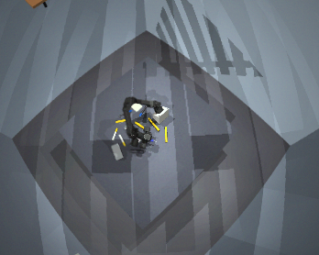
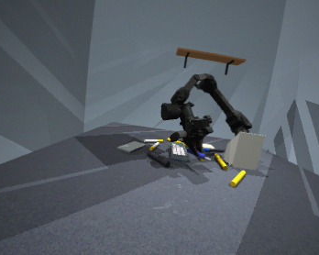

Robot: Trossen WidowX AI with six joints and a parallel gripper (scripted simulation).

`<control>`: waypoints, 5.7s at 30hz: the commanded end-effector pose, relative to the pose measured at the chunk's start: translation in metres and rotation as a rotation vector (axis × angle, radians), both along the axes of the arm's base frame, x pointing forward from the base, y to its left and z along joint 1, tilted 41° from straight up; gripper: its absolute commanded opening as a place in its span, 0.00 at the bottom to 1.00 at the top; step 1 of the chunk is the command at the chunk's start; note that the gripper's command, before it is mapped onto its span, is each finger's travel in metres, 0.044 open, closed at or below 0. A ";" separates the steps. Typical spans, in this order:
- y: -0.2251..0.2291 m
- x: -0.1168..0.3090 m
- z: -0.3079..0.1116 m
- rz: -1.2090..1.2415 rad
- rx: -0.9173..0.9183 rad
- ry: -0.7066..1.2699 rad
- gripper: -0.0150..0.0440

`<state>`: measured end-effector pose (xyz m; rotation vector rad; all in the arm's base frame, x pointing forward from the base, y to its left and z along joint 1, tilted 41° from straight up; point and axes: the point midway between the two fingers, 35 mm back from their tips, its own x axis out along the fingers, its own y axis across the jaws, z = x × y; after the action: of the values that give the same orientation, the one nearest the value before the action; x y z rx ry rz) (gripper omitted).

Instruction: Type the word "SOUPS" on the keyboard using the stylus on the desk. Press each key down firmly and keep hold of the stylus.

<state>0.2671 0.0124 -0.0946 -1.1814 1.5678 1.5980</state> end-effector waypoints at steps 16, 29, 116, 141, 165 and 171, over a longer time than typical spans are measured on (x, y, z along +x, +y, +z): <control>-0.035 0.014 0.046 -0.843 -0.178 -0.136 0.25; -0.064 0.017 0.078 -1.410 -0.294 -0.173 0.25; -0.168 -0.018 0.162 -3.357 -0.718 0.383 0.39; -0.172 -0.019 0.157 -3.357 -0.718 0.382 0.39; -0.176 -0.020 0.153 -3.357 -0.719 0.382 0.39; -0.177 -0.020 0.151 -3.357 -0.719 0.382 0.39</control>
<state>0.2477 -0.1636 0.0598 -2.7102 -2.0682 1.9173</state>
